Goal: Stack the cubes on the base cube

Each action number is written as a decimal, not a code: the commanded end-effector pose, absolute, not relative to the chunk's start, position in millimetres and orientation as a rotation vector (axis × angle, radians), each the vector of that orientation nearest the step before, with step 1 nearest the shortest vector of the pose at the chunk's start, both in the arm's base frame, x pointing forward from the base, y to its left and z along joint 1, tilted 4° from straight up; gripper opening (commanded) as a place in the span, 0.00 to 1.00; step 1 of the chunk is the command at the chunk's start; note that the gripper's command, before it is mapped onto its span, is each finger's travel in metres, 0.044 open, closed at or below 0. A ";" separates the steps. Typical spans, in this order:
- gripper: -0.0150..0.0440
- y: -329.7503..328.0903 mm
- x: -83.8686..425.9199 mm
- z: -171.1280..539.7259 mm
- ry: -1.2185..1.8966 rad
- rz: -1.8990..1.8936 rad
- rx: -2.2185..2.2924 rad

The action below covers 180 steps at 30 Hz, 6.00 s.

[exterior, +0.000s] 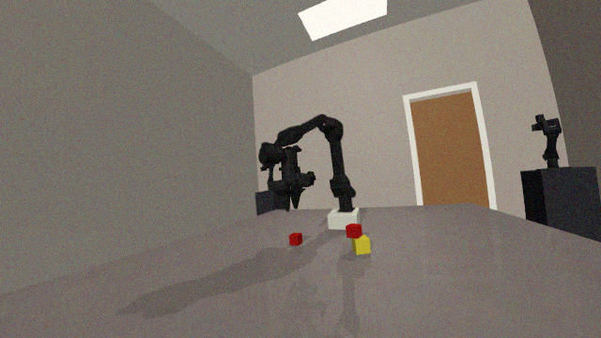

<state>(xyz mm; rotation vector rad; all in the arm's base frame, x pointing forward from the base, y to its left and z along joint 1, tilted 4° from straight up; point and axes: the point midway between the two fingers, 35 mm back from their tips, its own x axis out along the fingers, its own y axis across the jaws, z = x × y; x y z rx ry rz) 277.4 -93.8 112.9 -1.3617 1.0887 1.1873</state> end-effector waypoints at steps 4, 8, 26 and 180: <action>0.70 -93.8 277.5 60.9 1.091 1.212 -1.348; 0.70 -93.7 277.5 59.5 1.091 1.212 -1.348; 0.70 -94.0 280.4 32.2 1.091 1.212 -1.348; 0.43 146.1 274.9 88.9 1.223 0.977 -1.054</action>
